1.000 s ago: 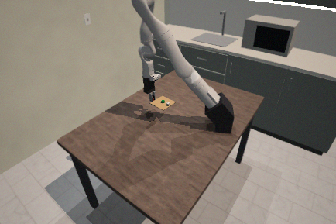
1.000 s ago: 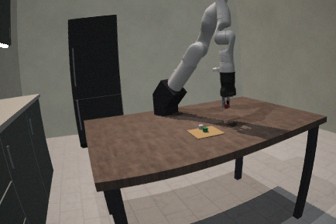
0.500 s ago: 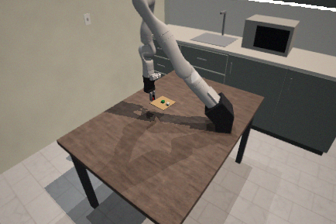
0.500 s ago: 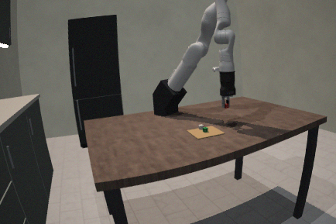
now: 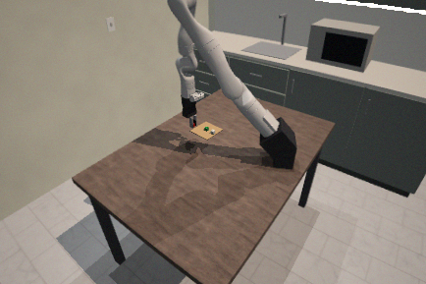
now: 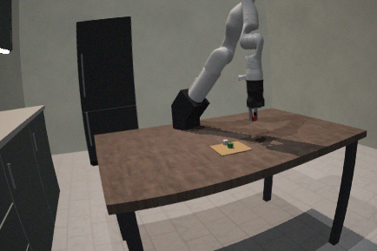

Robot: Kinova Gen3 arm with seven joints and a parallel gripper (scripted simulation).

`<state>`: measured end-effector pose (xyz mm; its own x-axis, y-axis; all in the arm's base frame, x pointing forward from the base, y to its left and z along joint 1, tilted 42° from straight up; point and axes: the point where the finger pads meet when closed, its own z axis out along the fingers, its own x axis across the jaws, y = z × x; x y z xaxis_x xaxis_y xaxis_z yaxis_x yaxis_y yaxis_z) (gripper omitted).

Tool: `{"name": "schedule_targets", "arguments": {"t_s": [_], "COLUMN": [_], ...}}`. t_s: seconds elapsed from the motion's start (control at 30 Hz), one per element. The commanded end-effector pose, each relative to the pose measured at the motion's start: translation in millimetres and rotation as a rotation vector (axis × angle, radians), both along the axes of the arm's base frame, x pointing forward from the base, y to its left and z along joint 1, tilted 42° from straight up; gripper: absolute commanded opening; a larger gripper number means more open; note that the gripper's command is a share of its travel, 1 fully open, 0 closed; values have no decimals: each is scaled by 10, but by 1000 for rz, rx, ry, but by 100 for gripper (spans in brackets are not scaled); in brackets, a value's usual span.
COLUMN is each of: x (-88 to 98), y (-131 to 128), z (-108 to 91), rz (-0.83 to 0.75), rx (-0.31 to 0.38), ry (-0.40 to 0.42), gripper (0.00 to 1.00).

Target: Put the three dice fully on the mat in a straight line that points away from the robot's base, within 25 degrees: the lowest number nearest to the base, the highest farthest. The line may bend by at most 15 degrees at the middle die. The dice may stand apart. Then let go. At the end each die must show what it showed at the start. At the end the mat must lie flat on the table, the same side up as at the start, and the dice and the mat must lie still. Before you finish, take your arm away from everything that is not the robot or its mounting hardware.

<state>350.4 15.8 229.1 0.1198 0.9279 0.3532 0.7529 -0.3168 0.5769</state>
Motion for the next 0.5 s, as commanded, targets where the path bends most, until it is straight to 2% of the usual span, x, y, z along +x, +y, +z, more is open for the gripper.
{"name": "schedule_targets", "arguments": {"t_s": [0.0,0.3,0.47], "x": [16,72,148], "y": [-6,-95,-238], "z": [29,79,140], "rz": [3,4,5], "rx": [2,6,10], "ry": [-5,-15,-28], "gripper": [40,40,40]}}
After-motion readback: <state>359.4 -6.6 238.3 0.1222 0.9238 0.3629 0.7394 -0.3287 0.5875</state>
